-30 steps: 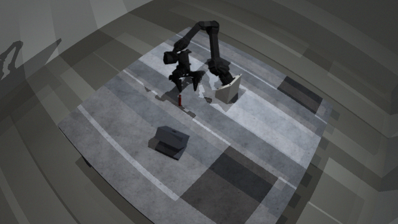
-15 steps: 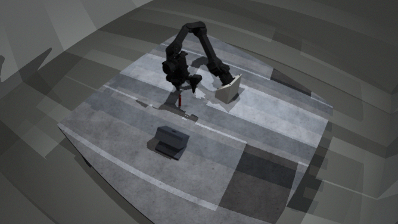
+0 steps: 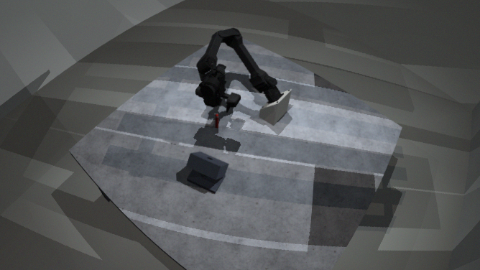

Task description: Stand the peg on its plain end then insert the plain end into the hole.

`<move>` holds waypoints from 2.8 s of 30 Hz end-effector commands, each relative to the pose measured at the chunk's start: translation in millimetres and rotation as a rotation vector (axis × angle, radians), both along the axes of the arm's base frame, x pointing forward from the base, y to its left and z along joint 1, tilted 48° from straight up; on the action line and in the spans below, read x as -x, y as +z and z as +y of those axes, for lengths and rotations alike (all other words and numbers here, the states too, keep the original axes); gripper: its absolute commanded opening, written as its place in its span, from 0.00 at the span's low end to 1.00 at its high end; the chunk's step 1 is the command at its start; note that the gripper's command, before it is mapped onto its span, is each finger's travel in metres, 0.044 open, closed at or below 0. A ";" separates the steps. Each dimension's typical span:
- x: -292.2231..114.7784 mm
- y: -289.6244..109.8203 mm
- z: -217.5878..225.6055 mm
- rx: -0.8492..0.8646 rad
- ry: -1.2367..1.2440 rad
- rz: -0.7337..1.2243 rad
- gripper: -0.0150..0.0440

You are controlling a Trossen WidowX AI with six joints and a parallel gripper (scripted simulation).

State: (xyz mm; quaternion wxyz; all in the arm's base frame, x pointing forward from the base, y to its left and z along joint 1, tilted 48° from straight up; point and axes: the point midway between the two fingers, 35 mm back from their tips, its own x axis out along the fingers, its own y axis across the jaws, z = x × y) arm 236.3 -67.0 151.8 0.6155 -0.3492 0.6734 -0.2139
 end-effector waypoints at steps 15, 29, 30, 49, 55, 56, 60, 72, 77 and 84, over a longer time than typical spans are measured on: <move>-2.4 -11.7 -14.8 0.020 0.097 0.112 1.00; -3.7 -21.7 -24.9 0.017 0.099 0.113 1.00; -3.8 -22.8 -26.1 0.017 0.099 0.113 1.00; -3.8 -43.0 -49.4 0.018 0.099 0.112 1.00; -3.0 -48.9 -56.9 0.021 0.099 0.112 1.00; -2.8 -49.9 -58.2 0.021 0.099 0.112 1.00; -2.1 -53.0 -62.3 0.023 0.098 0.113 1.00; -4.5 -51.1 -60.2 0.018 0.099 0.105 0.64; -4.5 -51.1 -60.2 0.018 0.099 0.105 0.42; -4.5 -51.1 -60.2 0.018 0.099 0.105 0.25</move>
